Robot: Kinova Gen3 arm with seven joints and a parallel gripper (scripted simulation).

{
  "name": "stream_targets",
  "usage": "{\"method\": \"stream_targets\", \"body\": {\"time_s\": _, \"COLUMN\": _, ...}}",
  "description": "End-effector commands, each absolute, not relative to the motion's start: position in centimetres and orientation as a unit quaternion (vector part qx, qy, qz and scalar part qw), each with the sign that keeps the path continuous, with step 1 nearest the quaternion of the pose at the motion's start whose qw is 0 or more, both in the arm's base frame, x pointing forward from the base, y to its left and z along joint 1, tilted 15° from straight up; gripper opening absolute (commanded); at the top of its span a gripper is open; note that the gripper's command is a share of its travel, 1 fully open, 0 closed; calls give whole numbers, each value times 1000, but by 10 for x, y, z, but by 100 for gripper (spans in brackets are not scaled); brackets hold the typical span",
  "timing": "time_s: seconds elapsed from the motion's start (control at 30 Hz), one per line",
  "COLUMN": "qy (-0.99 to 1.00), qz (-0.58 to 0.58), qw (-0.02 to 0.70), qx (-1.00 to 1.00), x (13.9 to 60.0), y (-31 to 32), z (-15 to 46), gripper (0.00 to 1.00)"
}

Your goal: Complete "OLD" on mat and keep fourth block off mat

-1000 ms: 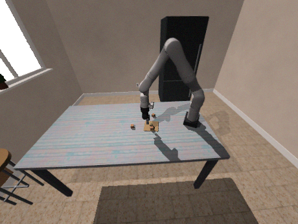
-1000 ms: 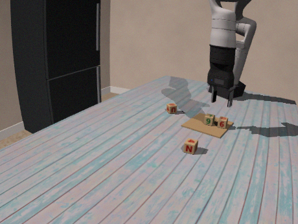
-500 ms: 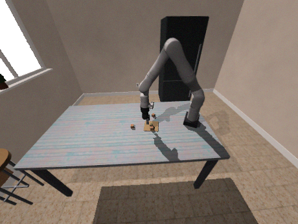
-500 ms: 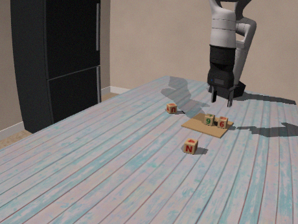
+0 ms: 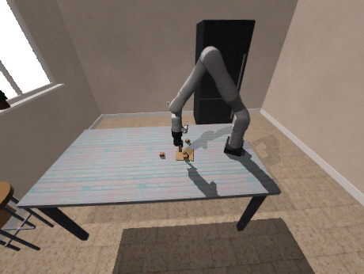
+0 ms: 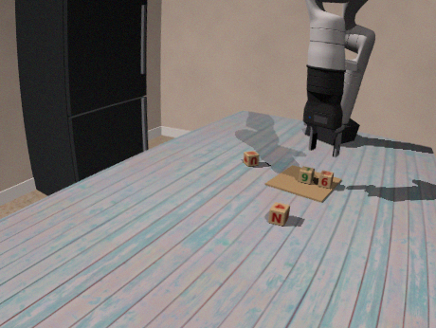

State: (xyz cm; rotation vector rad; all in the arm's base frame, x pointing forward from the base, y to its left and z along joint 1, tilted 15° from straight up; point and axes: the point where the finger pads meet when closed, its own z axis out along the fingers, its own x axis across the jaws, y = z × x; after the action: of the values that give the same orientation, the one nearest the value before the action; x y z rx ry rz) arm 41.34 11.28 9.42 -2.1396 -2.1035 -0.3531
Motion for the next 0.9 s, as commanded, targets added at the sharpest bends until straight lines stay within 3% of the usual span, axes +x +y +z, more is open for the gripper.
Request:
{"method": "stream_targets", "body": {"time_s": 0.0, "qy": -694, "qz": -113, "qw": 61, "qx": -708, "x": 410, "y": 112, "z": 95, "gripper": 100}}
{"method": "stream_targets", "body": {"time_s": 0.3, "qy": -694, "qz": -114, "qw": 62, "qx": -708, "x": 418, "y": 113, "z": 94, "gripper": 100}}
{"method": "stream_targets", "body": {"time_s": 0.57, "qy": -694, "qz": -116, "qw": 65, "qx": -708, "x": 453, "y": 116, "z": 97, "gripper": 100}}
{"method": "stream_targets", "body": {"time_s": 0.87, "qy": -692, "qz": -117, "qw": 66, "qx": -709, "x": 544, "y": 115, "z": 102, "gripper": 100}}
